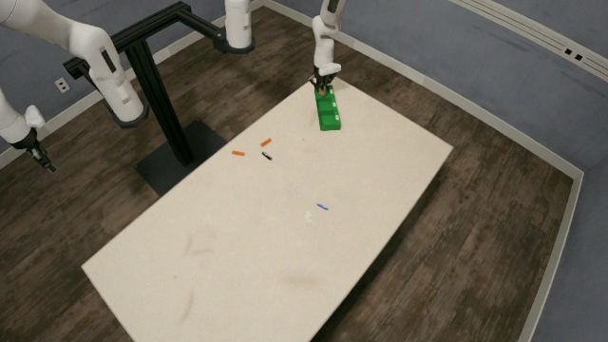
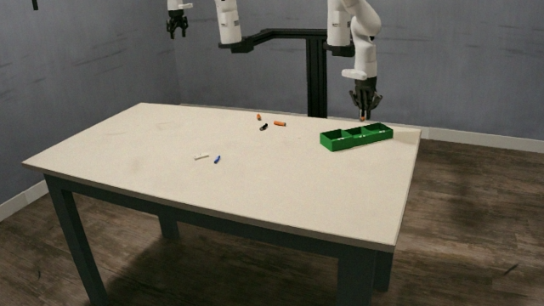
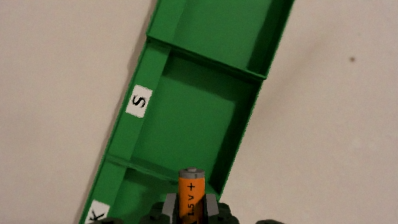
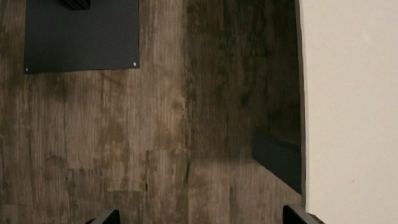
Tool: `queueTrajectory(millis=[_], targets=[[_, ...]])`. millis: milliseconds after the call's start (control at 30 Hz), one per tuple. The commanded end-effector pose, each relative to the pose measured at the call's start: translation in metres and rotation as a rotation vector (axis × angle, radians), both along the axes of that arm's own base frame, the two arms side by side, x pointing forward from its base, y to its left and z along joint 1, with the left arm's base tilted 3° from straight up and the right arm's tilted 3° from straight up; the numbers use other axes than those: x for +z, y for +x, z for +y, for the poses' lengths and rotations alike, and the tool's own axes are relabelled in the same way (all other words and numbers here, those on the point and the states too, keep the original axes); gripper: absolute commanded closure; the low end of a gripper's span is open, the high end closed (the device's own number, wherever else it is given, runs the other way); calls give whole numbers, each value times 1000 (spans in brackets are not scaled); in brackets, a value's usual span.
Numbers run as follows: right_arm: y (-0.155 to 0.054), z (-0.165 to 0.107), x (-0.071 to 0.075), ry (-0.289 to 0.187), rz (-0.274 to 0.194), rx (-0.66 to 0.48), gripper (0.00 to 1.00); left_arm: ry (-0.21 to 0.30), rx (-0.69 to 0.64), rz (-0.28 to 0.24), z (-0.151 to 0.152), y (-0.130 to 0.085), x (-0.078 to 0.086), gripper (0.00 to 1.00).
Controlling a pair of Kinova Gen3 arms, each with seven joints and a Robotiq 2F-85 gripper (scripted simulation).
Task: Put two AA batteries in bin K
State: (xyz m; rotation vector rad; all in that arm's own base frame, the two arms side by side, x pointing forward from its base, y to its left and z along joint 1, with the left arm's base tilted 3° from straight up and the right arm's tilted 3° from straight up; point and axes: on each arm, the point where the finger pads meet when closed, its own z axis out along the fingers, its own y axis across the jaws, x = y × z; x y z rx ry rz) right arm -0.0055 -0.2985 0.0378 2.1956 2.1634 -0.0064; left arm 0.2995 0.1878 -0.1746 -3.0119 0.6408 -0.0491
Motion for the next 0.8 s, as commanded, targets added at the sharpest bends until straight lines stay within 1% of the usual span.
queueTrajectory(millis=[0,33,100,133,200,600,667,700,767], targets=[[0,0,0,-1,0,0,2,-10,157,-7,25,-7,1,823],[0,0,0,-1,0,0,2,-11,192,-10,28,-8,1,823],[0,0,0,-1,0,0,2,-11,192,-10,28,-8,1,823],[0,0,0,-1,0,0,2,-15,292,-16,28,-8,1,823],[0,0,0,-1,0,0,2,-16,351,-21,28,-8,1,823],[0,0,0,-1,0,0,2,-36,810,-56,28,-8,1,823],[0,0,0,-1,0,0,2,-36,810,-56,28,-8,1,823],[0,0,0,-1,0,0,2,-42,919,-61,28,-8,1,823],[0,0,0,-1,0,0,2,-44,978,-64,28,-8,1,823]])
